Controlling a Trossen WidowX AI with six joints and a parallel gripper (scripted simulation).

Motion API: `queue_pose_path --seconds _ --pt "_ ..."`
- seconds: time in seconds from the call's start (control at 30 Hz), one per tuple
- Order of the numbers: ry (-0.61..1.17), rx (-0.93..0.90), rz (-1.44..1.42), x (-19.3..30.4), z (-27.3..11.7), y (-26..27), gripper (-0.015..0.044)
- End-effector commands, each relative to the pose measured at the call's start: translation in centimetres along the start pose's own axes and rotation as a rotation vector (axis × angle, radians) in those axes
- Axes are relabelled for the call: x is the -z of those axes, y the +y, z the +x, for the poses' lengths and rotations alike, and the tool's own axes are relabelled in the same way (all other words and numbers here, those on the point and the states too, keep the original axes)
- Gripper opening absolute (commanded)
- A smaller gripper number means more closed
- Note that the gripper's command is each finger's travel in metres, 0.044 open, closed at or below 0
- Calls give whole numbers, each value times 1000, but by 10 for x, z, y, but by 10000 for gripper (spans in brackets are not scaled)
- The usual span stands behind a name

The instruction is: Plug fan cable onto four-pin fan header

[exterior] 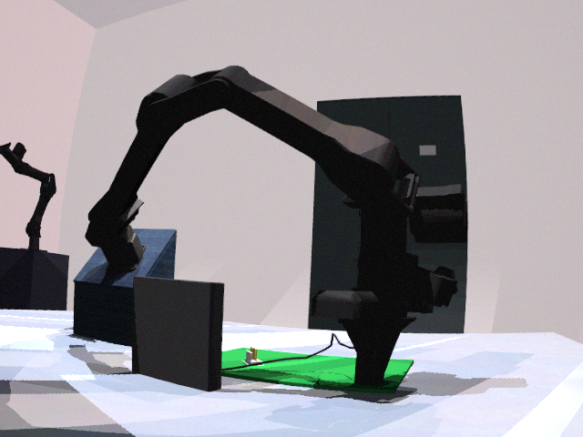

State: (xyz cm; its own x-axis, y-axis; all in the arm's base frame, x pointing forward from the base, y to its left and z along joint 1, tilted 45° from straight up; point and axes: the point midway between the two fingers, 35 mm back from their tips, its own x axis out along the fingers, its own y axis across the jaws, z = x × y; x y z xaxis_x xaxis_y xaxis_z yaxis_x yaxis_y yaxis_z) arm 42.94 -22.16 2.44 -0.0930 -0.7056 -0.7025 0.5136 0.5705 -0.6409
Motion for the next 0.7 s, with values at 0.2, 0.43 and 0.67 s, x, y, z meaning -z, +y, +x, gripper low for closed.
queue_pose_path --seconds 0.2,0.43,0.67 --pt "3 -3 -3 -1 -39 1 0" --pt "4 -3 -9 0 -49 2 0" --pt "4 -5 -228 14 -51 6 0"
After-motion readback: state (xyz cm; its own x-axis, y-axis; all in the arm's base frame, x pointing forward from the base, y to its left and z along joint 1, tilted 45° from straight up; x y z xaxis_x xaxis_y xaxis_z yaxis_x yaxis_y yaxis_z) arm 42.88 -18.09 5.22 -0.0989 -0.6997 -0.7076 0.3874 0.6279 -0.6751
